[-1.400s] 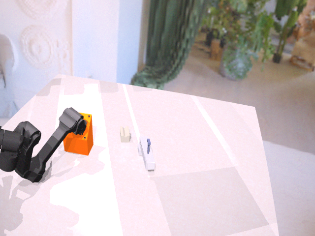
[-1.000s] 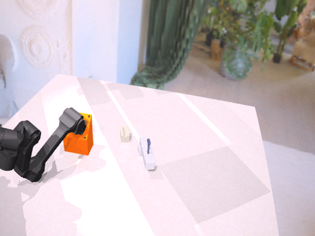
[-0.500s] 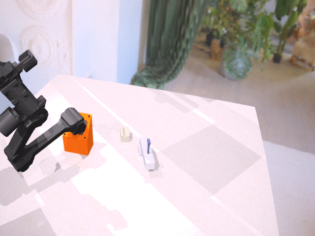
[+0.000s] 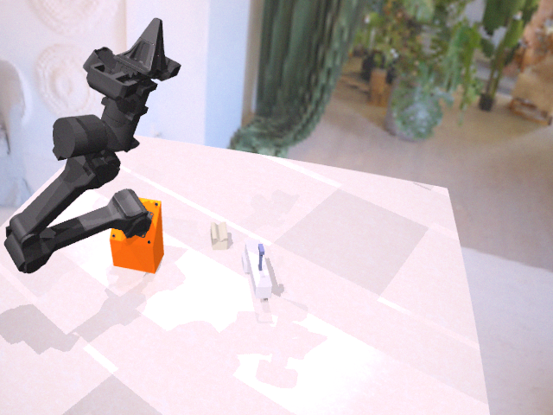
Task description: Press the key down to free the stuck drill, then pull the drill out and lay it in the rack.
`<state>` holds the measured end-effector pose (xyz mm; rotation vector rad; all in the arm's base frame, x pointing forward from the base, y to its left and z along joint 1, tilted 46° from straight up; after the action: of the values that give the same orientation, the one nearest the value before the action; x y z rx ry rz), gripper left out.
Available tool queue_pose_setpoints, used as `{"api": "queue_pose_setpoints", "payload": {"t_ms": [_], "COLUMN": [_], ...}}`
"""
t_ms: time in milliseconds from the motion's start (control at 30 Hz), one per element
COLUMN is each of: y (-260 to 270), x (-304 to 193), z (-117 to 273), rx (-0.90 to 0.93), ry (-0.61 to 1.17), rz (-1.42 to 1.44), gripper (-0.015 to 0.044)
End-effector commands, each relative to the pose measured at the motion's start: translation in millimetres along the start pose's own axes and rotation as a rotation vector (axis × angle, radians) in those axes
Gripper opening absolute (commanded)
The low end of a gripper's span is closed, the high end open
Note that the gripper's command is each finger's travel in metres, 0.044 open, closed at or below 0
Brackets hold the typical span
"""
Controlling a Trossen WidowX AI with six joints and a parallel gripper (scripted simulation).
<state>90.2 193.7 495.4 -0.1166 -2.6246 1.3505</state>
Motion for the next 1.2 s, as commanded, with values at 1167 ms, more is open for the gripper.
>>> {"api": "queue_pose_setpoints", "payload": {"t_ms": [1167], "y": [270.4], "x": [-259.9], "z": [209.9], "rx": [0.571], "ry": [2.383], "rz": [-0.433], "gripper": [0.0]}}
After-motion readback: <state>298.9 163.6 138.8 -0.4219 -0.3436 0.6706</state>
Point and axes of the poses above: the point midway between the two fingers, 35 mm back from their tips, its own z axis back along the fingers, its own y axis across the jaws, x = y × z, the point moved 4 cm from there along z, back along the fingers
